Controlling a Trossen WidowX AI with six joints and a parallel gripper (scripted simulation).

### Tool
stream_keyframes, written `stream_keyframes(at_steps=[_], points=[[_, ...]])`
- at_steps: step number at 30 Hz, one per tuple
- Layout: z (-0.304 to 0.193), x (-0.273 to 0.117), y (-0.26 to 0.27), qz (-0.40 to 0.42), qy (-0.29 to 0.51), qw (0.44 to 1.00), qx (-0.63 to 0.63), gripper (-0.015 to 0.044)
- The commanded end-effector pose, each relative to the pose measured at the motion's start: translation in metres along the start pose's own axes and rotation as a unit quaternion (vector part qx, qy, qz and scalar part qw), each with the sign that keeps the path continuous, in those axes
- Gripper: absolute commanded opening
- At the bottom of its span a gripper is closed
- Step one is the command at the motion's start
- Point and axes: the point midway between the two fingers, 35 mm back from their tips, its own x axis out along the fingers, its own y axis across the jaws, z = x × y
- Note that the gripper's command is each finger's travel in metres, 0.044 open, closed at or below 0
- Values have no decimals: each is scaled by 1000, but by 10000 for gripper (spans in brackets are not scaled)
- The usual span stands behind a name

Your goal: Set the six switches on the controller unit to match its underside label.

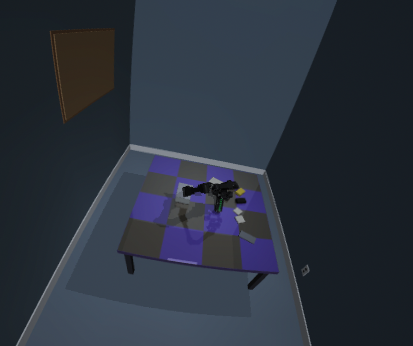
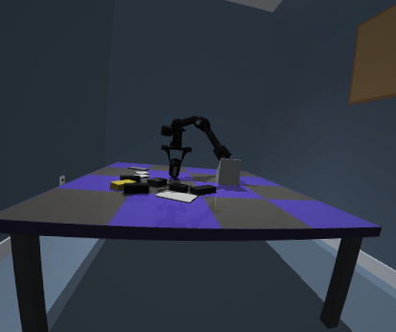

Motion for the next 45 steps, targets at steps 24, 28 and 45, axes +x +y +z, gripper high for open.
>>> stream_keyframes(at_steps=[24,28,45], points=[[23,-11,0,1,25,1000,-2,335],[26,-13,0,1,29,1000,-2,335],[40,-18,0,1,47,999,-2,335]])
